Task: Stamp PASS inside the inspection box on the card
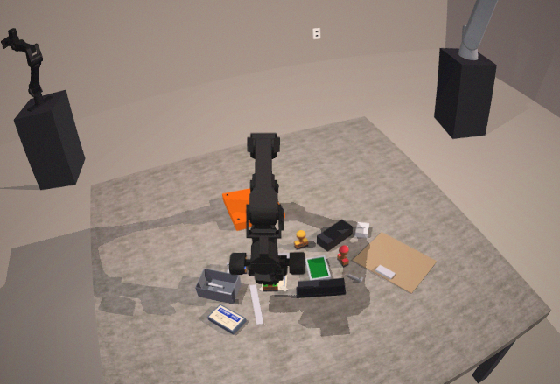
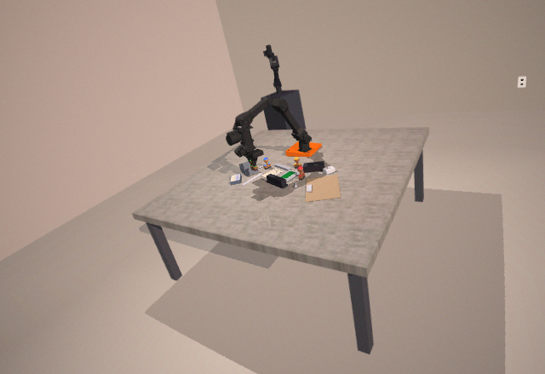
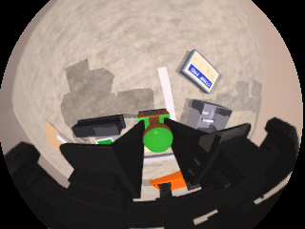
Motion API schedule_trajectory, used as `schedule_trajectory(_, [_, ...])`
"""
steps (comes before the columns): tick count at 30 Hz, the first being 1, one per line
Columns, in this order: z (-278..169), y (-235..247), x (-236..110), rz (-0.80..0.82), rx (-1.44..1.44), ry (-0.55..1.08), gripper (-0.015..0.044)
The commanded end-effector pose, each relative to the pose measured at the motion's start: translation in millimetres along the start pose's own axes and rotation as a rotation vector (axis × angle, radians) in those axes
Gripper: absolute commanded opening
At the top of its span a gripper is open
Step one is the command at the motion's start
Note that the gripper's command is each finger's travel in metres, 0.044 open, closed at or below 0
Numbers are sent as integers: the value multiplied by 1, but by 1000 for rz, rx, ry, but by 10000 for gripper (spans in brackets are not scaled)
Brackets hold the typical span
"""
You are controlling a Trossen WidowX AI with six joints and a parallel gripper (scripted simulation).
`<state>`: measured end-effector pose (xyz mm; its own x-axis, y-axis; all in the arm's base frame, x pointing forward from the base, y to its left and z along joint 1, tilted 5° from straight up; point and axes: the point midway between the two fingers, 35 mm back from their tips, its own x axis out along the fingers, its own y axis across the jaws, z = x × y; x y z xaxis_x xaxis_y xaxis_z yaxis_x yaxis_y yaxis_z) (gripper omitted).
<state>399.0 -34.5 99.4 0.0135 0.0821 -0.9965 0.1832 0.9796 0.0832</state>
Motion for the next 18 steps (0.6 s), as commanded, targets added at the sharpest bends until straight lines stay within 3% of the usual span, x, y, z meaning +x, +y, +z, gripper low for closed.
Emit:
schedule_trajectory(1, [-11, 20, -1, 5, -5, 3, 0])
schedule_trajectory(18, [-92, 109, -4, 12, -5, 9, 0])
